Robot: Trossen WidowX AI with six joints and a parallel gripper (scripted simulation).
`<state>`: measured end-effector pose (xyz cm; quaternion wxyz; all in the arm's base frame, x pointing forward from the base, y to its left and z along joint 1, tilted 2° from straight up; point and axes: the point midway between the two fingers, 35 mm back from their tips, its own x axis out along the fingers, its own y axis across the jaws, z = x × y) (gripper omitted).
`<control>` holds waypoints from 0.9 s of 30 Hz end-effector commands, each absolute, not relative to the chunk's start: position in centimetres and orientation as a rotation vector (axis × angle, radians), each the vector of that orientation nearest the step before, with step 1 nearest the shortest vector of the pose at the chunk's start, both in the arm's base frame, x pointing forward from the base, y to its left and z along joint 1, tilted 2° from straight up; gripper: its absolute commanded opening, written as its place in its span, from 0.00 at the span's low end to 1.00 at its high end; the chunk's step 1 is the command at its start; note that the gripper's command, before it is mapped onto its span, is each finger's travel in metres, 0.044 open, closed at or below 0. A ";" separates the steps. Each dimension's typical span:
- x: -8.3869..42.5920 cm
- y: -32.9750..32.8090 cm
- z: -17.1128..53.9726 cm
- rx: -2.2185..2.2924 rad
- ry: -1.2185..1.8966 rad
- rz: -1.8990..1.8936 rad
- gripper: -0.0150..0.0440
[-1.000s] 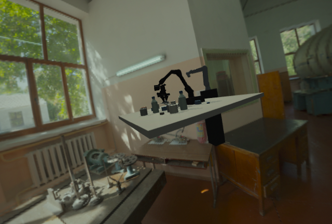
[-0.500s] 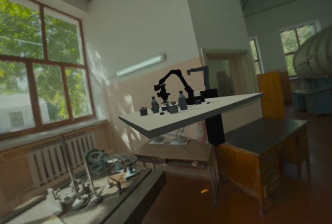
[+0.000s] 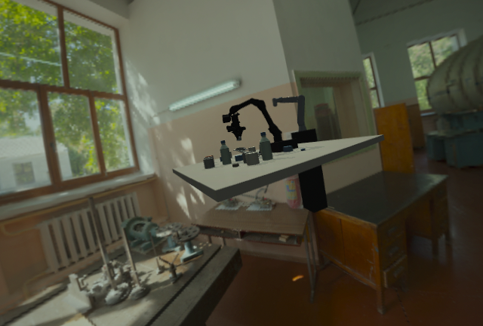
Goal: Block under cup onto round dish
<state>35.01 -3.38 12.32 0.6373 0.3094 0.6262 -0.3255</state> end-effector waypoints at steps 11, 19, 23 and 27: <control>33.3 -10.1 10.0 0.710 1.417 -0.747 0.25; 29.5 -16.4 6.1 0.705 1.418 -0.752 0.25; 27.1 -18.9 4.3 0.703 1.418 -0.754 0.25; 26.7 -19.2 4.0 0.702 1.419 -0.755 0.25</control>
